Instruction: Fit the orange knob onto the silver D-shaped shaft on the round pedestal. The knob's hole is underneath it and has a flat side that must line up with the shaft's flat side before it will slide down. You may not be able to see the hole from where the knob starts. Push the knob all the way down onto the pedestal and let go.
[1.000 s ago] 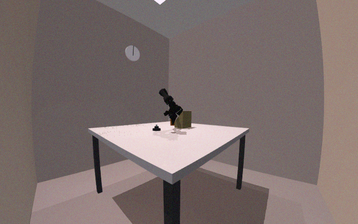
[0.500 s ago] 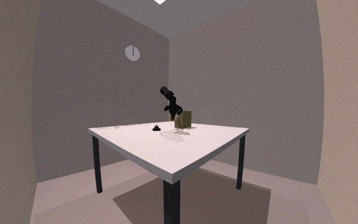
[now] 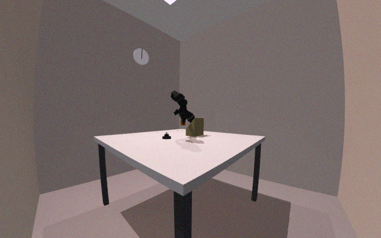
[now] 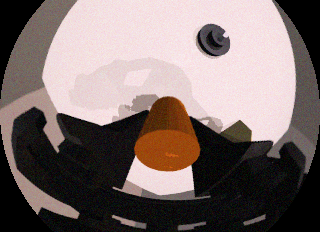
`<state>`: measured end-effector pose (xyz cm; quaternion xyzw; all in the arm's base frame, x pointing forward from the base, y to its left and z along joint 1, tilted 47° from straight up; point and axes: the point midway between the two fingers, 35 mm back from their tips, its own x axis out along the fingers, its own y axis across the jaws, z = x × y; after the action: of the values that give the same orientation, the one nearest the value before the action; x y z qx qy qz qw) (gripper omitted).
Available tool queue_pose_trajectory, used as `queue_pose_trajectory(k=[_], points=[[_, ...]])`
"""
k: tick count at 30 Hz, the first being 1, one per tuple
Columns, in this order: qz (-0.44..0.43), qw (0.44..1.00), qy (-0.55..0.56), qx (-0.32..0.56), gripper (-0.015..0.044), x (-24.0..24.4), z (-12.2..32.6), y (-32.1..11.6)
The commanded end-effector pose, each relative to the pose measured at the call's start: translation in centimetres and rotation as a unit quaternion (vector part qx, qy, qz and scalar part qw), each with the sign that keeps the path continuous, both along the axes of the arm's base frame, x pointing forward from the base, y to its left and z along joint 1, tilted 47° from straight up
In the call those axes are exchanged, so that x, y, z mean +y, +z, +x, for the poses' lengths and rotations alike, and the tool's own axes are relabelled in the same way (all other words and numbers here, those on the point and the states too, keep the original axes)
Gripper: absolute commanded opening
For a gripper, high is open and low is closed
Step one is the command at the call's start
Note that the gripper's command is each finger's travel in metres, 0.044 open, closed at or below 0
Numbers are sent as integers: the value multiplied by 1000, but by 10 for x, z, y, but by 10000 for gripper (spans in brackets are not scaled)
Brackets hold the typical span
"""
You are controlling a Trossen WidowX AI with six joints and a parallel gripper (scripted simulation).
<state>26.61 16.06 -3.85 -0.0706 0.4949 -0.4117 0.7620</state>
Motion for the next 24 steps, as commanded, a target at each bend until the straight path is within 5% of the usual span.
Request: queue_pose_trajectory(k=[1,24], points=[[7,1000,1,-5,0,-5,9,8],[14,1000,4,-3,0,-54,47,41]])
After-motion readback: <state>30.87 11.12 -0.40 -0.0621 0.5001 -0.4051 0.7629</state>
